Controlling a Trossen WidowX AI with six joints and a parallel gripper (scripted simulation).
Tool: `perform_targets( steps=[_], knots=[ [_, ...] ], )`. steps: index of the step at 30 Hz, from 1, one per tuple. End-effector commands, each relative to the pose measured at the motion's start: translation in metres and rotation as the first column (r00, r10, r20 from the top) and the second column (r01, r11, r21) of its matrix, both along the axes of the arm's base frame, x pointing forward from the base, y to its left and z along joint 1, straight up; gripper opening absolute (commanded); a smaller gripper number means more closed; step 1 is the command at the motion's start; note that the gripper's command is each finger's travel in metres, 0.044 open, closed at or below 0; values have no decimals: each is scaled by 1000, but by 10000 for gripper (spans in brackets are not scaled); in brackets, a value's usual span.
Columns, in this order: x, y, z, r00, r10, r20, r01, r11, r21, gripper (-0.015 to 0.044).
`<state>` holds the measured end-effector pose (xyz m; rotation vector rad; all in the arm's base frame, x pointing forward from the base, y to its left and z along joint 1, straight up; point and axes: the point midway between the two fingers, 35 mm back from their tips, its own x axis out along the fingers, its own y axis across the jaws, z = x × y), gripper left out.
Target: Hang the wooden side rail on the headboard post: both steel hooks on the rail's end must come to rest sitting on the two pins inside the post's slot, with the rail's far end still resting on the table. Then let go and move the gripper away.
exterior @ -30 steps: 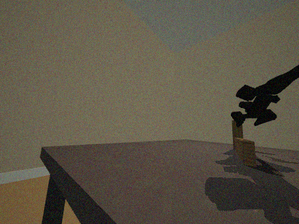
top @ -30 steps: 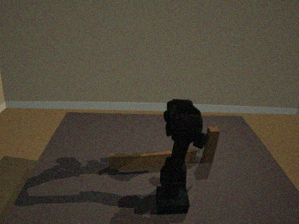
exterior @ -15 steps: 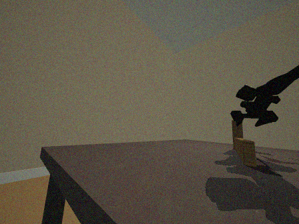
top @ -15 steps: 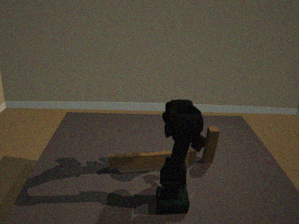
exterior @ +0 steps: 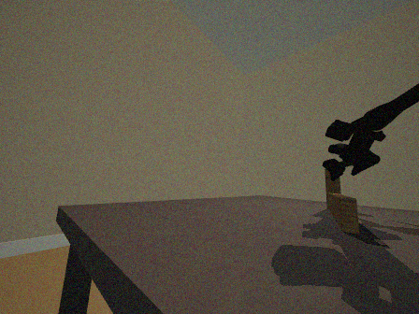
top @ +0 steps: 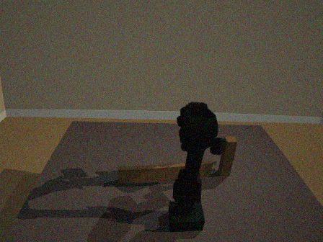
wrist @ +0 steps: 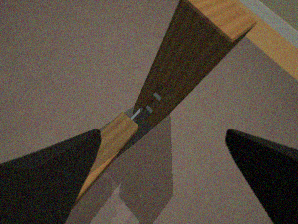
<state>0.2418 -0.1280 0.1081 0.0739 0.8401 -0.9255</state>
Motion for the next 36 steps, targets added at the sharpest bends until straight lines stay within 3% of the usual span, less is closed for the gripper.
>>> perform_targets(
  steps=[1,7,12,17,22,25,36],
  knots=[
    [10,4,0,934,246,-257,-248,968,28,440],
    [21,12,0,573,610,-548,-612,763,210,440],
    [27,19,1,131,786,-604,-785,454,421,440],
    [33,28,5,-319,793,-518,-801,66,594,440],
    [37,37,12,-677,633,-374,-672,-325,666,440],
    [38,39,14,-759,556,-337,-611,-431,664,440],
    [38,39,14,-764,551,-335,-607,-438,663,440]
  ],
)
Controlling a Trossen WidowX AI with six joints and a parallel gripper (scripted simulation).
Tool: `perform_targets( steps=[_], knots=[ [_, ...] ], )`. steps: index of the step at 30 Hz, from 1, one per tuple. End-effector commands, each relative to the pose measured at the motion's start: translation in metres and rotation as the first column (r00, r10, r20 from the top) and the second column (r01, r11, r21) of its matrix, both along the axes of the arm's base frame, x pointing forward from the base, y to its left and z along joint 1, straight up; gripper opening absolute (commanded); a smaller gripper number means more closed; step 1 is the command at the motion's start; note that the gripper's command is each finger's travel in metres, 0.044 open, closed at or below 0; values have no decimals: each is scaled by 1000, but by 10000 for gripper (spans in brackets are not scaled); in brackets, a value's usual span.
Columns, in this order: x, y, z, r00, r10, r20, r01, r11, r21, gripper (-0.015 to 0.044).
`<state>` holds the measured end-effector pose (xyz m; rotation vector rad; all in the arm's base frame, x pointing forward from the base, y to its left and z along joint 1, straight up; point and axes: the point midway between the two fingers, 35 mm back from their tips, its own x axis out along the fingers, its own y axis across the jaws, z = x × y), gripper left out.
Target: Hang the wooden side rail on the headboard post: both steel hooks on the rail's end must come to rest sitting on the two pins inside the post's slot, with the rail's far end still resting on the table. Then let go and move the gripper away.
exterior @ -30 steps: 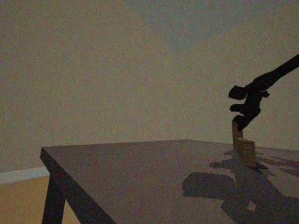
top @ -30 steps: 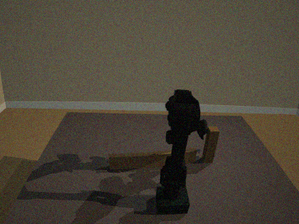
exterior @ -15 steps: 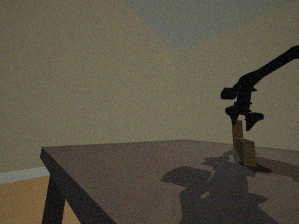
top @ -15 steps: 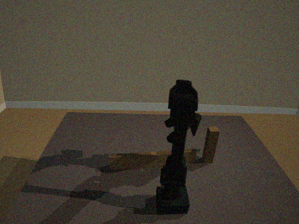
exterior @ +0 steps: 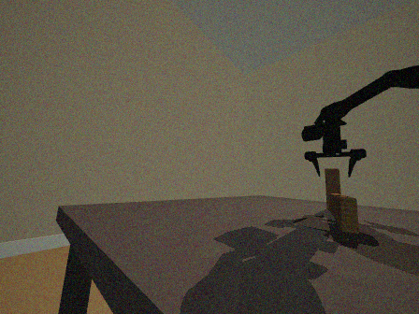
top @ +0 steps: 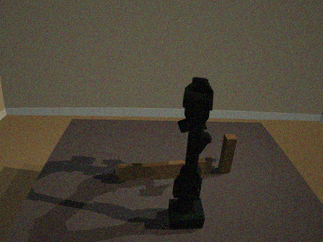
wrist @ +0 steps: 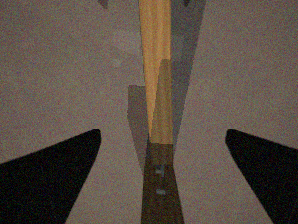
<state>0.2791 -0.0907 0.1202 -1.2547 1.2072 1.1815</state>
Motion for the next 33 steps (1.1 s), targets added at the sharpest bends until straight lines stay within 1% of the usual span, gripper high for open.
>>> perform_targets(
  steps=[1,4,8,12,15,33],
  knots=[
    [1,2,2,998,62,-6,-62,998,27,440],
    [1,2,0,998,62,-6,-62,998,27,440],
    [2,2,-31,998,62,-6,-62,998,27,440],
    [2,2,-34,998,62,-6,-62,998,27,440],
    [2,2,-47,998,62,-6,-62,998,27,440],
    [4,1,-72,998,62,-6,-62,998,27,440]
  ],
)
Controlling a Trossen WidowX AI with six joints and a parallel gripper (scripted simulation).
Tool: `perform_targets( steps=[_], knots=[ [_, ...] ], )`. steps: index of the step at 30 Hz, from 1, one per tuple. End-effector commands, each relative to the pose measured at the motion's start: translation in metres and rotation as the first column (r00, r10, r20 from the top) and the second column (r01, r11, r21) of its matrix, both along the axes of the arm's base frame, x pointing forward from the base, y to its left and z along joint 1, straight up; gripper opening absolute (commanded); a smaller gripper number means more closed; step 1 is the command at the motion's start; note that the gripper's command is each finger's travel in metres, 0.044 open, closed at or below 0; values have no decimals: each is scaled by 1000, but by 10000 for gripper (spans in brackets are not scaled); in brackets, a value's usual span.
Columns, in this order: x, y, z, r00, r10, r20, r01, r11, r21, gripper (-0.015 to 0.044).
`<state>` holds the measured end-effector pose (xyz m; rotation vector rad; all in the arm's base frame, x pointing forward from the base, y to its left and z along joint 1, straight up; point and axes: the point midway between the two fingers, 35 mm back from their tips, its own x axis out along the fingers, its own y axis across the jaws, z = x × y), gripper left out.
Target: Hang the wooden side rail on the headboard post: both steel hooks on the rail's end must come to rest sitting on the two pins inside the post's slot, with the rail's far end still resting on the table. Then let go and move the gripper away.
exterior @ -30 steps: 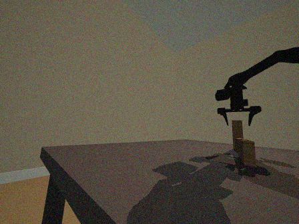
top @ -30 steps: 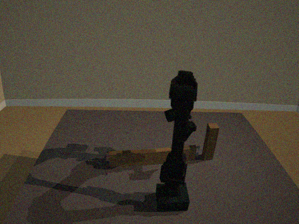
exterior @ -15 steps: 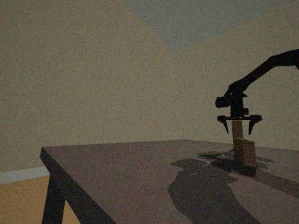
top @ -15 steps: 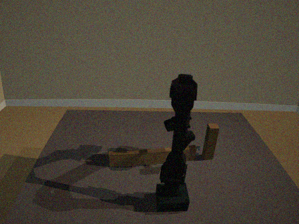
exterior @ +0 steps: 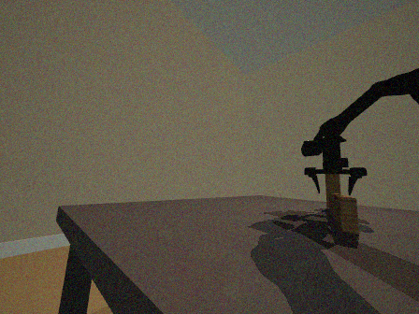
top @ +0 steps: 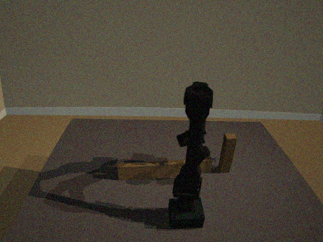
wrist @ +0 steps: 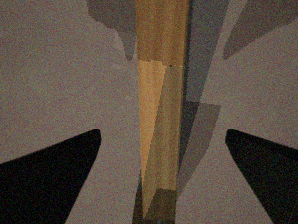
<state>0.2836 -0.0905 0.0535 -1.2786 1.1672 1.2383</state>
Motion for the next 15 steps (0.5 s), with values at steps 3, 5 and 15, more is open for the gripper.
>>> perform_targets(
  steps=[3,5,15],
  knots=[
    [0,1,-10,1000,4,-1,-4,1000,6,440],
    [0,1,-13,1000,4,-1,-4,1000,6,440],
    [0,1,-30,1000,5,0,-5,1000,6,440]
  ],
)
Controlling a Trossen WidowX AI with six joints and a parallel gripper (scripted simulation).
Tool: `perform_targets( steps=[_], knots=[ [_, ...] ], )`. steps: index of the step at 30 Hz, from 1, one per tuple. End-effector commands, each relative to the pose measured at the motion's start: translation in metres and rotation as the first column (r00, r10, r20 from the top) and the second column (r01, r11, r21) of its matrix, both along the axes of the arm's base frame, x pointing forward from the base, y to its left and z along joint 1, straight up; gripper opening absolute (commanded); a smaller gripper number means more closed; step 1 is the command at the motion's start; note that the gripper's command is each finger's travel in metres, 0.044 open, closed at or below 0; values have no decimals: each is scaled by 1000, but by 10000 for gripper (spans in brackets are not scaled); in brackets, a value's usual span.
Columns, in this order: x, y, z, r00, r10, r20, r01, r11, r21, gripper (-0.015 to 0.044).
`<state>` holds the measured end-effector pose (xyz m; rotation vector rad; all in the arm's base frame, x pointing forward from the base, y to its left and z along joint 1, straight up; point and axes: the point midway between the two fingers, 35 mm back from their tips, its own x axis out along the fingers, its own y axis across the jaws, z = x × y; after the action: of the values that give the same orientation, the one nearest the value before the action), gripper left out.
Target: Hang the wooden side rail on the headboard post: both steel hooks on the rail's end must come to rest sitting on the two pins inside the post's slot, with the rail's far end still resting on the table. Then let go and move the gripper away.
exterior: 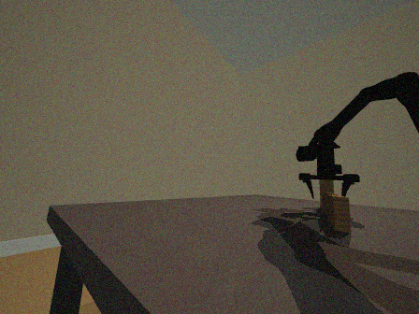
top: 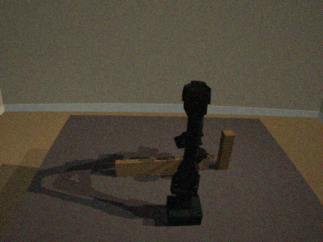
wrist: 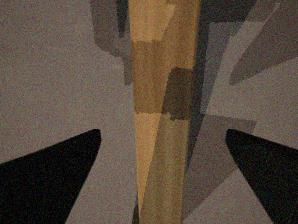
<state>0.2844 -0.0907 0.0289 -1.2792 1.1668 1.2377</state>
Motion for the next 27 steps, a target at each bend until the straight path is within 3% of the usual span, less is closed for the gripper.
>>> perform_targets(
  steps=[1,13,25,27],
  knots=[
    [-1,1,-7,1000,4,-1,-4,1000,6,440],
    [-2,2,-24,1000,4,-2,-4,1000,6,440],
    [-2,2,-24,1000,4,-2,-4,1000,6,125],
    [-2,2,-24,1000,4,-2,-4,1000,6,112]
  ],
)
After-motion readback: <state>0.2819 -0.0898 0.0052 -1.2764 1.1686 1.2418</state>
